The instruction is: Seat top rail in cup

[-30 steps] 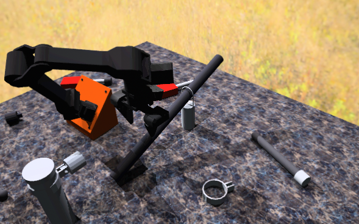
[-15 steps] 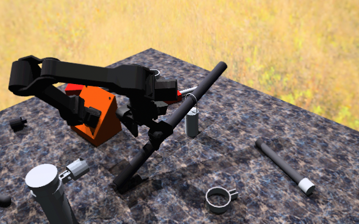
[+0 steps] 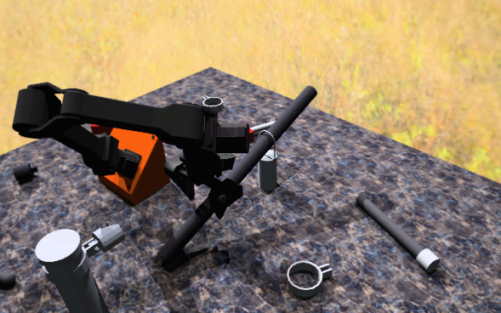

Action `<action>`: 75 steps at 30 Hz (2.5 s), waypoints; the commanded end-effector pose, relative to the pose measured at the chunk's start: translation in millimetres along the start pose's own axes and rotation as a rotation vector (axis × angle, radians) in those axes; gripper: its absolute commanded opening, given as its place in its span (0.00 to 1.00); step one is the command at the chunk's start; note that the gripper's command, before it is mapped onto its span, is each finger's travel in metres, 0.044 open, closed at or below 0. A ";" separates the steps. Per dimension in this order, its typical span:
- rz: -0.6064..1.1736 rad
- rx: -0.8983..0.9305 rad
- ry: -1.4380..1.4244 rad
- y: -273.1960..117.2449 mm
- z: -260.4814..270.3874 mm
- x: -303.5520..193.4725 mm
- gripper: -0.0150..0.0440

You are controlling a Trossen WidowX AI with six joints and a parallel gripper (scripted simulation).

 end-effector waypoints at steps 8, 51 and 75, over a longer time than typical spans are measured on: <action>0.008 0.003 -0.007 19.7 1.1 -1.7 1.00; 0.125 -0.022 0.005 7.6 6.0 -11.3 0.25; 0.362 -0.172 0.020 -49.3 8.1 -32.4 0.25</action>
Point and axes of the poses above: the point midway between the two fingers, 35 mm back from their tips, its own y axis out along the fingers, its own z axis across the jaws, x = y × z, the point moved 3 cm from there along -y, back along the fingers, and after that the axes turned 4 degrees about y, right-handed, at the moved point
